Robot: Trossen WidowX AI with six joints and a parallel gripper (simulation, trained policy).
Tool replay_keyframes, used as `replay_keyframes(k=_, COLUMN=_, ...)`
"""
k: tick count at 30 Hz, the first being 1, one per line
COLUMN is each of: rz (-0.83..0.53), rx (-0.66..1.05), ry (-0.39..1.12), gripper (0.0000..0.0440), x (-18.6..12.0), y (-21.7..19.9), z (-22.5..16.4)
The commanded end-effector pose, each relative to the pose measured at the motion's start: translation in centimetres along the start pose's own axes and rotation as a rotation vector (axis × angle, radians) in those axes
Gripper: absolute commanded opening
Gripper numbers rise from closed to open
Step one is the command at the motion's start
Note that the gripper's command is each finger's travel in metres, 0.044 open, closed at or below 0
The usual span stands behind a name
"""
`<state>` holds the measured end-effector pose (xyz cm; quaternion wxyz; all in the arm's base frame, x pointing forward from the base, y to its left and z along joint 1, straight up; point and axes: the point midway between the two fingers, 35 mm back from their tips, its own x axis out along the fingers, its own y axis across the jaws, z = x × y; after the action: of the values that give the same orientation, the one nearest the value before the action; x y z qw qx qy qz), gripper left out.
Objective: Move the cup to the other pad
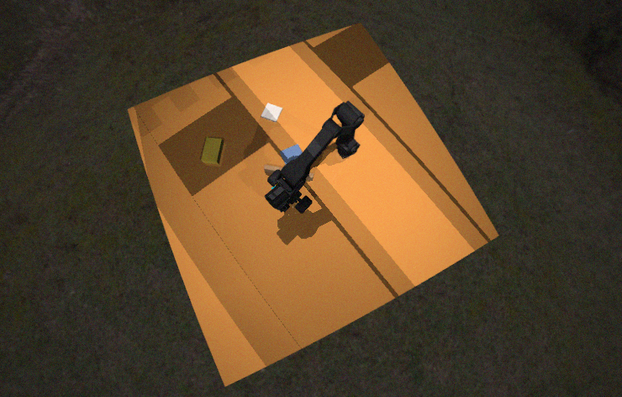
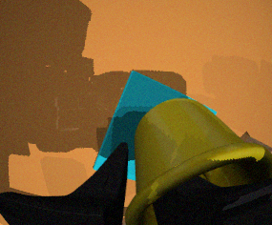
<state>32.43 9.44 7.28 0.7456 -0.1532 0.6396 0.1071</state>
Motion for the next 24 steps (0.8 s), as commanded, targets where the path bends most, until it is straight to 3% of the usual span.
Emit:
replay_keyframes(k=1, rz=-0.009, rx=0.011, ry=0.018, gripper=0.0037, x=1.1, y=0.0, z=-0.5)
replay_keyframes(k=7, rz=-0.010, rx=0.031, ry=0.015, gripper=0.0085, x=1.7, y=-0.3, z=-0.7)
replay_keyframes(k=12, rz=0.002, rx=0.055, ry=-0.025, gripper=0.0152, x=1.1, y=-0.5, z=0.0)
replay_keyframes(k=24, rz=0.030, rx=0.064, ry=-0.101, gripper=0.0140, x=-1.2, y=-0.6, z=0.4)
